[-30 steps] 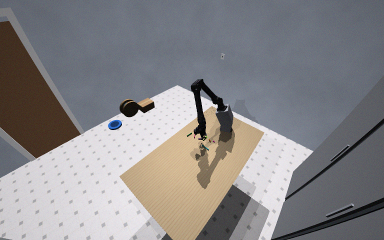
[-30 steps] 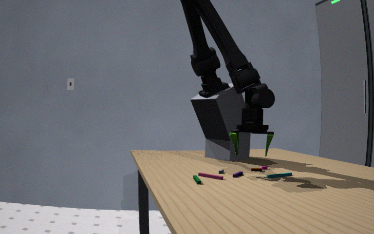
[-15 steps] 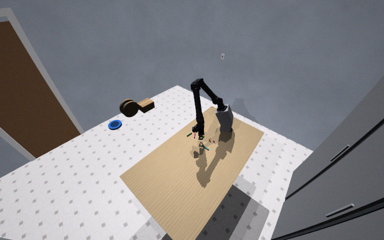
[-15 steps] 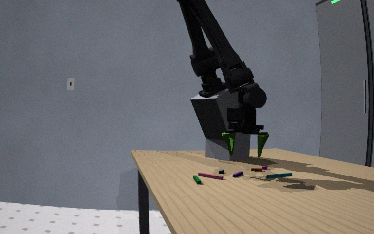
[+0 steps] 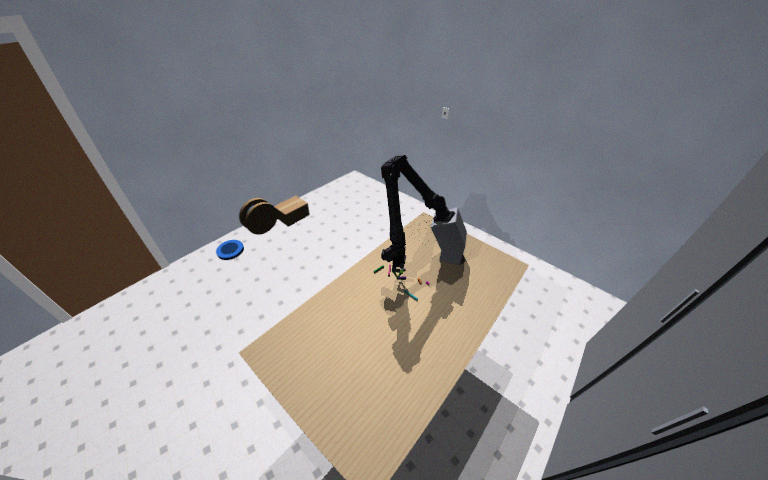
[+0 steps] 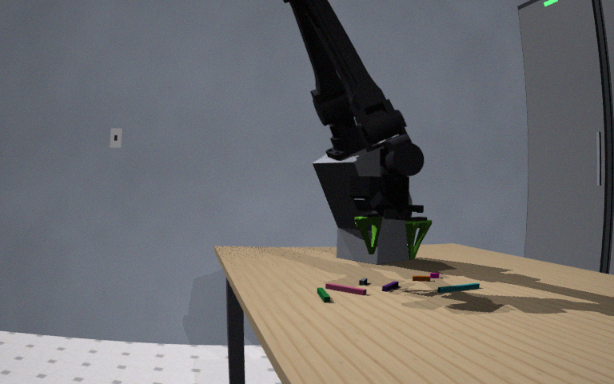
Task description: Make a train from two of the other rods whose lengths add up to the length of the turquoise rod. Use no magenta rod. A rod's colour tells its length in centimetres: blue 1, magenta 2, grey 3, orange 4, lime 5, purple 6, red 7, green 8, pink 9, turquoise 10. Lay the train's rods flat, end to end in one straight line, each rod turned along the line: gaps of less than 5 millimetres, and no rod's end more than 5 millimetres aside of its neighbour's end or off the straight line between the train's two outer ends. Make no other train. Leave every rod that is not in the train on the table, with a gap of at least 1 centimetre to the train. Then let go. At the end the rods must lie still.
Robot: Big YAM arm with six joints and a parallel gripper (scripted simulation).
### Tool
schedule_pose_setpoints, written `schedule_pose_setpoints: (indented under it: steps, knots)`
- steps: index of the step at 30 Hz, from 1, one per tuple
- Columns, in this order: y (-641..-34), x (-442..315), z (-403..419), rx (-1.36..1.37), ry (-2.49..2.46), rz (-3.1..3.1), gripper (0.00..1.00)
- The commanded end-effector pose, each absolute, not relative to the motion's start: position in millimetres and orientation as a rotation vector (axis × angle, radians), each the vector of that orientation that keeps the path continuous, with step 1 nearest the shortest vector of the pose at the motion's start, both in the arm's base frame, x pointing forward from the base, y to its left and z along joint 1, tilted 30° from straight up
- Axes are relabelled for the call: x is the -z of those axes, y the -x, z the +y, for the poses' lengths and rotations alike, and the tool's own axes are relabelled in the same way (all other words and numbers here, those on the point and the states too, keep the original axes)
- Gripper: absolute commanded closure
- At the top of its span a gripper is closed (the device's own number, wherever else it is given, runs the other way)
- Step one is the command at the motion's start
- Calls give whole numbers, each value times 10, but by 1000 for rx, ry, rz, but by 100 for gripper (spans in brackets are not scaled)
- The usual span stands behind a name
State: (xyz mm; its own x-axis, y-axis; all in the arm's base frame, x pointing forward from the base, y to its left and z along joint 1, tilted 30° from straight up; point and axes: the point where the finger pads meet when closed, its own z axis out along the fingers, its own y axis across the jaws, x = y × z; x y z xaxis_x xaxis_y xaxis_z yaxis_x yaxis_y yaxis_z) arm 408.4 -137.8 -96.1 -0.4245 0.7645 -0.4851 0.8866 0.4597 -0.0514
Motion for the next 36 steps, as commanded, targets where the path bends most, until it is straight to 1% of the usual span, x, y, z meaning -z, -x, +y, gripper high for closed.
schedule_pose_setpoints:
  steps: [1, 7, 8, 13, 14, 26, 30, 36]
  knots:
    - [-4108, 803, -1503, 362, -1538, 2177, 0]
    - [-4189, 789, -1423, 355, -1510, 2185, 0]
    - [-4093, 756, -1592, 333, -1633, 2093, 0]
    - [-4143, 732, -1592, 329, -1627, 2087, 0]
    - [-4075, 717, -1669, 306, -1712, 2017, 0]
    - [-4025, 614, -1865, 240, -1898, 1813, 0]
    - [-4109, 592, -1776, 224, -1876, 1824, 0]
    - [-4071, 652, -1797, 237, -1887, 1828, 0]
